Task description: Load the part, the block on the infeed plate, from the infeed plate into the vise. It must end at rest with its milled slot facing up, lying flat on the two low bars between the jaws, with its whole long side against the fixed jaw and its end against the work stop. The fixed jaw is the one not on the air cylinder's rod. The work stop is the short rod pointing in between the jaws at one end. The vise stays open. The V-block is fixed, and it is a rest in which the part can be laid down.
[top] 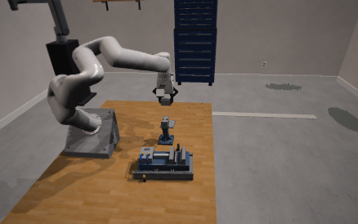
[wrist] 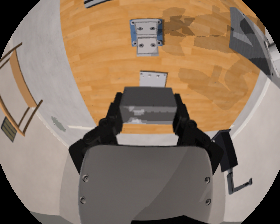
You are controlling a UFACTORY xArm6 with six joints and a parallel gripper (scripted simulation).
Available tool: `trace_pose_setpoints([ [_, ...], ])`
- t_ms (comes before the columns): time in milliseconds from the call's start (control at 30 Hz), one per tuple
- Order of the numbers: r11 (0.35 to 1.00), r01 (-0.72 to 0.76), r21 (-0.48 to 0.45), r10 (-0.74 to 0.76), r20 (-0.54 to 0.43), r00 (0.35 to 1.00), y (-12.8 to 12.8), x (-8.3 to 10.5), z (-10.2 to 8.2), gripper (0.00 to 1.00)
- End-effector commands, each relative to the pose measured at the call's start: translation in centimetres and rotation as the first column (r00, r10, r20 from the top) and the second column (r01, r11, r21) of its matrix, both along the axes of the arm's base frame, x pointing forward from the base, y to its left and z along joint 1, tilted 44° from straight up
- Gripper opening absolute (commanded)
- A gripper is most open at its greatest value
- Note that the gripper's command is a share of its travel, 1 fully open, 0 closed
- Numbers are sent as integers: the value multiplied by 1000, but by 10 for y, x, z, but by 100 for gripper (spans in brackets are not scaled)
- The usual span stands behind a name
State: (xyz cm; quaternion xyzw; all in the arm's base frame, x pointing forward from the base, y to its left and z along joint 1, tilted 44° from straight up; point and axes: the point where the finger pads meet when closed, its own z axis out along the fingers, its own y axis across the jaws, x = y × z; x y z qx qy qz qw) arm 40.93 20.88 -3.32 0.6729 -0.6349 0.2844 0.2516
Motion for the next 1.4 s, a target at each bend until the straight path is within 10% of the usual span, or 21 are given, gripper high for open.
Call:
trace_pose_setpoints([
  [0,1000,-8,3,8,-2,1000,-8,2,10,0],
  [1367,1000,-31,-1,31,-25,999,-53,3,47,0],
])
